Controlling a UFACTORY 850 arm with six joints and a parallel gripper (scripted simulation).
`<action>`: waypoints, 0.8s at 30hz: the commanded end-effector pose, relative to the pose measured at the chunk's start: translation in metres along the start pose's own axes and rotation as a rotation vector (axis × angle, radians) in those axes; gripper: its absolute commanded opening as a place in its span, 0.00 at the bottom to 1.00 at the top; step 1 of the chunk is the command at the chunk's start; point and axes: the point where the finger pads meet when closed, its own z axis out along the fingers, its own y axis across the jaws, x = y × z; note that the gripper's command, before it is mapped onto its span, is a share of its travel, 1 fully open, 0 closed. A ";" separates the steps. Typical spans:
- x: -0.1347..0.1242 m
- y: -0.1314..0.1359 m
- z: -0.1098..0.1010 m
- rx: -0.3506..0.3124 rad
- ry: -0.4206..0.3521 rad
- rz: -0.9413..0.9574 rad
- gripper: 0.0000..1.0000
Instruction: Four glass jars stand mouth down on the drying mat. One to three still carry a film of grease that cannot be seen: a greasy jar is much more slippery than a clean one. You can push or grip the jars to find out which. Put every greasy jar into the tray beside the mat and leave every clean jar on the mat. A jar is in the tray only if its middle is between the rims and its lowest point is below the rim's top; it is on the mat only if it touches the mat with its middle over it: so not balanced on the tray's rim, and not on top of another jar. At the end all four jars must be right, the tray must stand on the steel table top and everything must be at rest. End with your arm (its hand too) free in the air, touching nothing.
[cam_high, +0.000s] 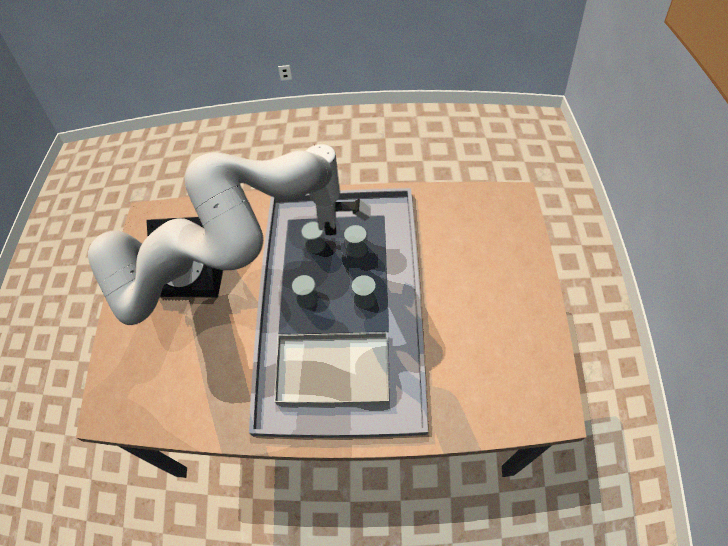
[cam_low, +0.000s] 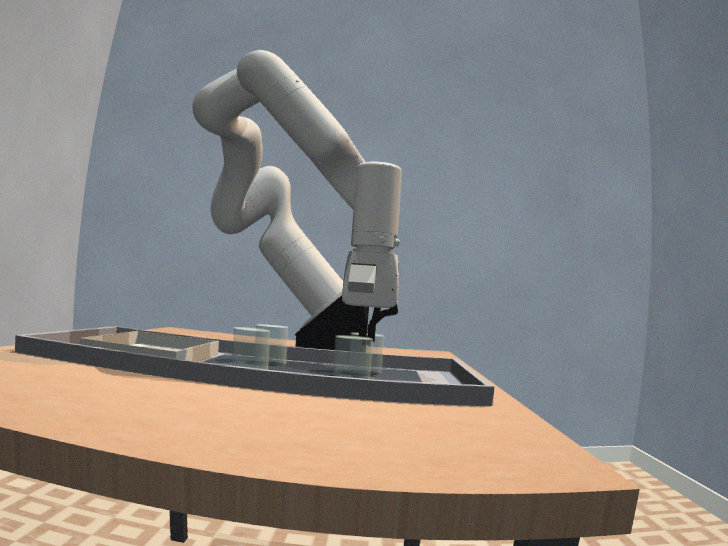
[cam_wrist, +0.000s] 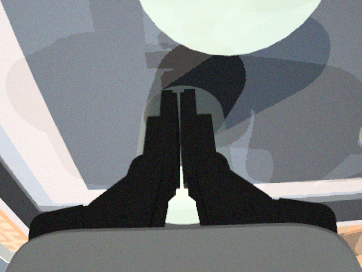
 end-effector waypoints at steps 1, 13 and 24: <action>0.000 0.000 -0.001 0.001 0.001 0.001 0.00; -0.001 0.000 -0.001 0.001 0.001 0.001 0.00; -0.003 0.000 -0.001 0.001 0.001 0.001 0.00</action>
